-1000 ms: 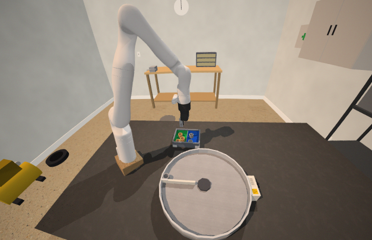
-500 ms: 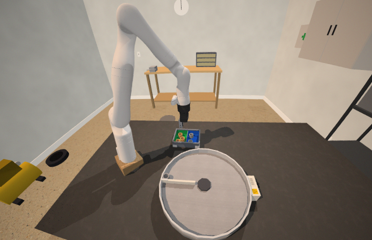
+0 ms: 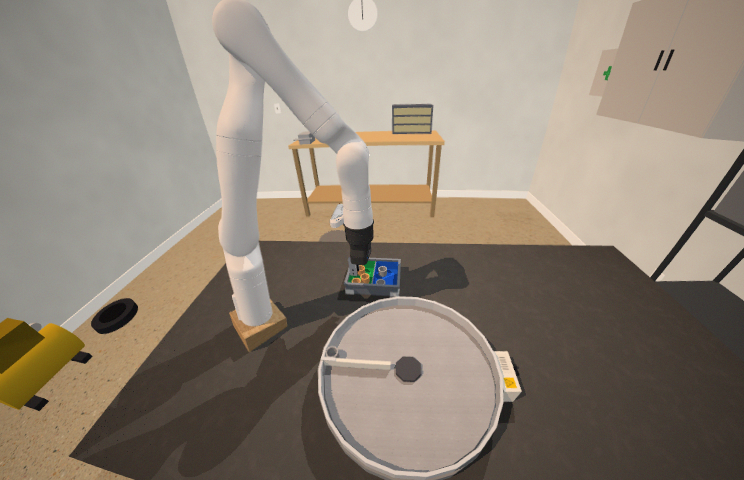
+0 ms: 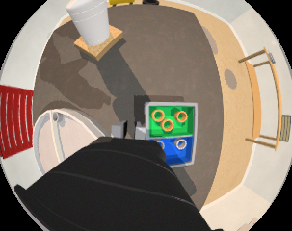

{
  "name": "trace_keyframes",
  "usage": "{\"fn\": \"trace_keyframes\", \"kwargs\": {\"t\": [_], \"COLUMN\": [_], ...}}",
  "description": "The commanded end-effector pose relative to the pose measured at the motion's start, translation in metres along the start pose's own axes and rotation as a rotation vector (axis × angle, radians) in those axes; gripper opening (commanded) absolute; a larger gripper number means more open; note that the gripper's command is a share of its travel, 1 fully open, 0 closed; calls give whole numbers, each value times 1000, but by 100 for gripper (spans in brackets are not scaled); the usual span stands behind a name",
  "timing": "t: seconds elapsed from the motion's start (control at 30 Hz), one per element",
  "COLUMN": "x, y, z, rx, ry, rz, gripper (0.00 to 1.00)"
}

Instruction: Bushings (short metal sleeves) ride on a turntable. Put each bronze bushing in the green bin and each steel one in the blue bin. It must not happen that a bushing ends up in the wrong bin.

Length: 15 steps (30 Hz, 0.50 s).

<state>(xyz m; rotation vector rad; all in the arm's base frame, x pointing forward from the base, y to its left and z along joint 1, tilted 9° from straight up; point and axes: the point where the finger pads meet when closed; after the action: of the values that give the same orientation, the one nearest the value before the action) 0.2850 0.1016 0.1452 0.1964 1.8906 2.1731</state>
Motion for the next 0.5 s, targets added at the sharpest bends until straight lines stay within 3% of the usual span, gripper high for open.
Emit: {"fn": "trace_keyframes", "kwargs": {"t": [0.0, 0.13, 0.23, 0.33, 0.4, 0.47], "x": [-4, -11, -11, -15, -15, -19], "y": [1, 0, 0, -1, -1, -2], "z": [-15, -59, -59, -91, -91, -113], "rx": [-2, -2, -2, -3, -3, -3], "ry": [-23, -46, -46, -63, -63, -75], "rz": [-3, -3, -3, -3, -3, -3], "gripper": [40, 40, 40, 40, 40, 40]}}
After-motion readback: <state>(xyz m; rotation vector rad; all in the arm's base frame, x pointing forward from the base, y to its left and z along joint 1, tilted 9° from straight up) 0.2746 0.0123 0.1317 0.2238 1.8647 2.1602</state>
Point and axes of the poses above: the point where the finger pads meet when closed, its own y axis back along the fingers, its own z axis across the jaws, x = y × z, and after that the axes turned 8 degrees about -y, right-handed
